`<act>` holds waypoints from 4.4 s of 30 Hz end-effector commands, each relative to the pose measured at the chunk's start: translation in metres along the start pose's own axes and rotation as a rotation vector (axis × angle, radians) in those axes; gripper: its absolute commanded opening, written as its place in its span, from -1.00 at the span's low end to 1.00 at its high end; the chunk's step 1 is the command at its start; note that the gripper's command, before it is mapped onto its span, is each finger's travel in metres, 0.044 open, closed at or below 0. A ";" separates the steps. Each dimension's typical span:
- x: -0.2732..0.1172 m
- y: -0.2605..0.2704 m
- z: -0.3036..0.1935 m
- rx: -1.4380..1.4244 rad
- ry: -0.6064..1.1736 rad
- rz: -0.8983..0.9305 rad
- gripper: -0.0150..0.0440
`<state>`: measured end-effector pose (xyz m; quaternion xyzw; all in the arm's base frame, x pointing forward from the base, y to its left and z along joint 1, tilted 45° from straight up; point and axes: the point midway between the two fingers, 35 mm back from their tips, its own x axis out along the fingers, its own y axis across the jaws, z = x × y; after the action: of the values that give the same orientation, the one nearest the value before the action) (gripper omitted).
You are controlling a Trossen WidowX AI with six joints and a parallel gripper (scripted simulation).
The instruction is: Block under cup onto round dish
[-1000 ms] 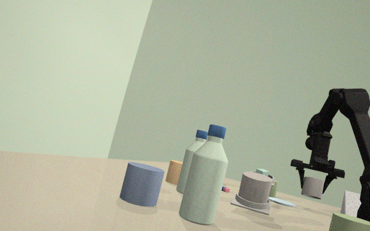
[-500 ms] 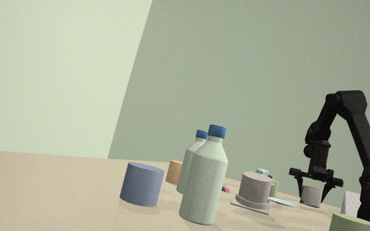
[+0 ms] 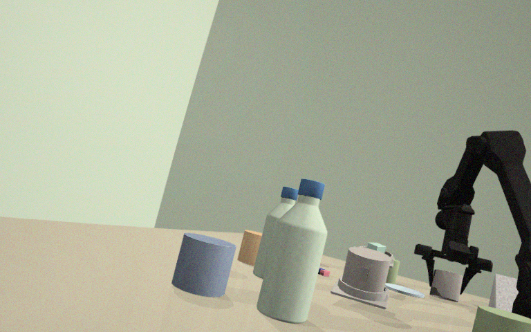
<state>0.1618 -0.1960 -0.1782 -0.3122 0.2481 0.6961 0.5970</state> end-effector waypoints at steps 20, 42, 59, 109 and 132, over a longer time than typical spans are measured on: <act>-0.061 -0.022 0.008 0.040 0.023 0.012 0.39; -0.108 -0.185 0.149 0.640 -0.016 -0.006 0.39; -0.087 -0.185 0.149 0.640 -0.017 -0.006 0.39; -0.143 -0.183 0.149 0.689 0.003 -0.067 -0.49; -0.049 -0.102 0.042 0.641 -0.009 -0.007 -0.49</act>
<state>0.2584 -0.1802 -0.1123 -0.0924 0.4536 0.5814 0.6691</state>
